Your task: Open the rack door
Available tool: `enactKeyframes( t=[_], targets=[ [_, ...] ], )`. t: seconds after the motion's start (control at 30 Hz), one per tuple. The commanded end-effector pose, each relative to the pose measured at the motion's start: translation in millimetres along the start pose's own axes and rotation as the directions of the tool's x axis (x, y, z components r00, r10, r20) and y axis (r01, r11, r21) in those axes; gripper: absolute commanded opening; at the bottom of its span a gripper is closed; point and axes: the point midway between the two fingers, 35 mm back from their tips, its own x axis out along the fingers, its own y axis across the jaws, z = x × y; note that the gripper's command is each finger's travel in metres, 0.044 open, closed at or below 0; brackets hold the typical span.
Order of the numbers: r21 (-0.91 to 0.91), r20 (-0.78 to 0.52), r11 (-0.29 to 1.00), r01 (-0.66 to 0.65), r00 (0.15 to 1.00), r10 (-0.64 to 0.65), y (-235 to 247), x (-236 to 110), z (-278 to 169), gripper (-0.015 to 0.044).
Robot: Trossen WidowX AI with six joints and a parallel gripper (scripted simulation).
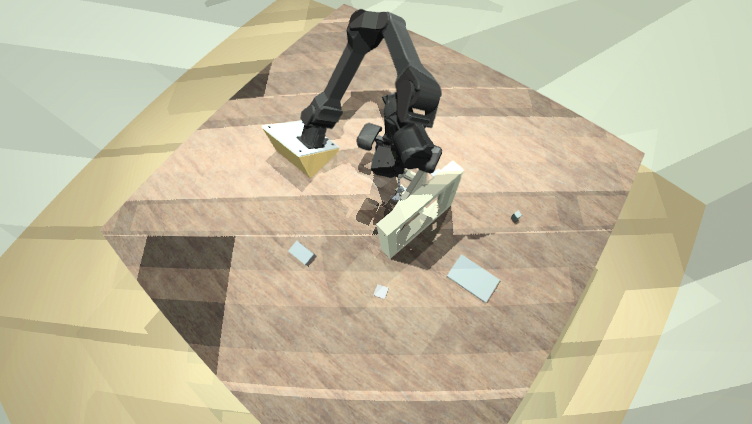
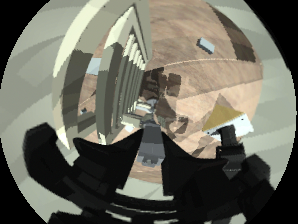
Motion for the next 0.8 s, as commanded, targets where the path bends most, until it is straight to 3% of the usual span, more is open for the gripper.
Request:
enactKeyframes(
  t=[0.0,0.77],
  targets=[
    [-0.096,0.009,0.995,-0.006,1.0,0.006,-7,0,2,0.0017],
    [-0.415,0.01,0.91,0.0,1.0,0.004,-52,0,23,0.0017]
  ],
)
